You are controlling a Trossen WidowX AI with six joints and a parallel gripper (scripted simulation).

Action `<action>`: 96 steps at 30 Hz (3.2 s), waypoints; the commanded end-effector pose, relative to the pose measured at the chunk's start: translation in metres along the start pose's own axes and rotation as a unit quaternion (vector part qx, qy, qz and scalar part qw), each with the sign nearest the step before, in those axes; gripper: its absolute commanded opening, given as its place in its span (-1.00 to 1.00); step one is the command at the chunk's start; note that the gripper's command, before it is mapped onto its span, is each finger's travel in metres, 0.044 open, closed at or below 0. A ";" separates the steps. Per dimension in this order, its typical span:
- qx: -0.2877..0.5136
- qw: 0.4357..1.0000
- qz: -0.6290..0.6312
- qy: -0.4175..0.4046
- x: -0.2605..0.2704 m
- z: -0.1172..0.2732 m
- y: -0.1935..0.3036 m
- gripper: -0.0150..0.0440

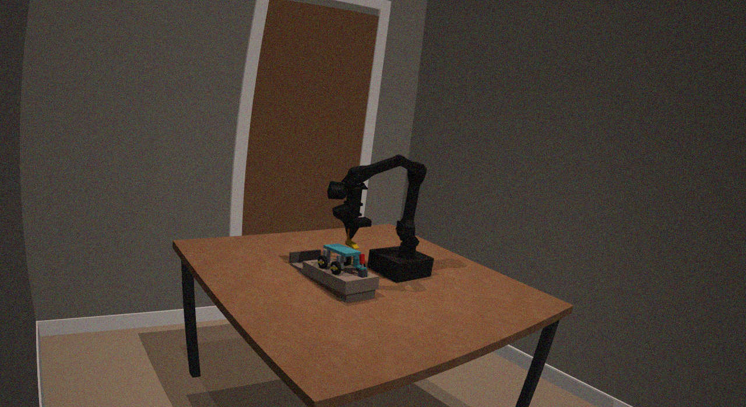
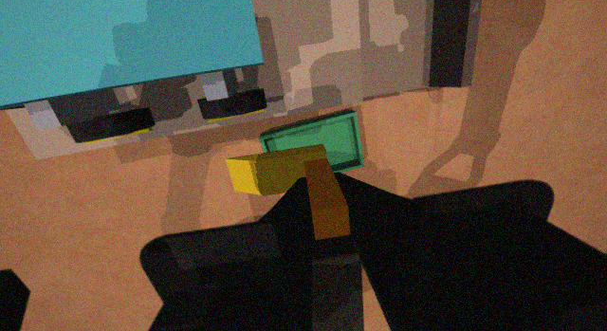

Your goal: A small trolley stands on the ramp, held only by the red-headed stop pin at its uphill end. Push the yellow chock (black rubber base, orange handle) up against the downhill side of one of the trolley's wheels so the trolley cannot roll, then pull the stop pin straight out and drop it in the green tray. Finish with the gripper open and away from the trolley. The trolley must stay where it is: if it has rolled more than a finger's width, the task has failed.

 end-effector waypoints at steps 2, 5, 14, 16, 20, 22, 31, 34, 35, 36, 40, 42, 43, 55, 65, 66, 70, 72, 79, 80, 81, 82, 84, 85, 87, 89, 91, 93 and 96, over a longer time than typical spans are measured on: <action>-0.001 1.000 0.001 0.003 -0.019 -0.001 -0.009 -0.49; -0.001 1.000 0.001 0.003 -0.031 -0.002 -0.015 -0.49; 0.006 1.000 0.001 -0.027 -0.054 -0.004 -0.024 -0.49; 0.009 0.999 0.001 -0.047 -0.058 -0.004 -0.025 -0.49; 0.009 0.999 0.001 -0.050 -0.059 -0.004 -0.025 -0.49; 0.009 0.999 0.001 -0.050 -0.058 -0.005 -0.028 -0.49; 0.008 0.999 0.001 -0.050 -0.056 -0.009 -0.052 -0.49; 0.008 0.999 0.001 -0.050 -0.055 -0.010 -0.055 -0.49; 0.008 0.999 0.001 -0.050 -0.055 -0.010 -0.055 -0.49; 0.008 0.999 0.001 -0.050 -0.055 -0.010 -0.055 -0.49; 0.008 0.999 0.001 -0.050 -0.055 -0.020 -0.054 -0.49; 0.008 0.999 0.001 -0.050 -0.055 -0.026 -0.055 -0.49; 0.008 0.999 0.001 -0.050 -0.055 -0.028 -0.055 -0.49; 0.008 0.999 0.001 -0.050 -0.052 -0.055 -0.056 -0.49; 0.008 0.999 0.001 -0.050 -0.049 -0.074 -0.054 -0.49; 0.008 0.999 0.001 -0.050 -0.049 -0.073 -0.054 -0.49; 0.008 0.999 0.001 -0.050 -0.046 -0.072 -0.054 -0.49; 0.008 0.999 0.001 -0.050 -0.044 -0.071 -0.054 -0.49; 0.008 0.999 0.001 -0.051 -0.038 -0.070 -0.053 -0.49; 0.008 0.999 0.001 -0.051 -0.037 -0.069 -0.053 -0.49; 0.008 0.999 0.001 -0.051 -0.036 -0.069 -0.053 -0.49; 0.008 0.999 0.001 -0.051 -0.035 -0.069 -0.053 -0.49; 0.008 0.999 0.001 -0.051 -0.033 -0.069 -0.053 -0.49; 0.008 0.999 0.001 -0.051 -0.032 -0.068 -0.053 -0.49; 0.008 0.999 0.001 -0.051 -0.030 -0.068 -0.053 -0.49; 0.008 0.999 0.001 -0.051 -0.028 -0.068 -0.053 -0.49; 0.008 0.999 0.001 -0.051 -0.026 -0.067 -0.053 -0.49; 0.008 0.999 0.001 -0.051 -0.024 -0.067 -0.053 -0.49; 0.008 0.999 0.001 -0.051 -0.022 -0.066 -0.053 -0.49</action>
Point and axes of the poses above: the point midway between the two fingers, 35 mm back from their tips, its own z axis back along the fingers, its own x axis across the jaws, y = z × x, the point moved 6 cm from there along z, back along the fingers, and after that the axes turned 11 degrees about -z, right-handed, at the moved point
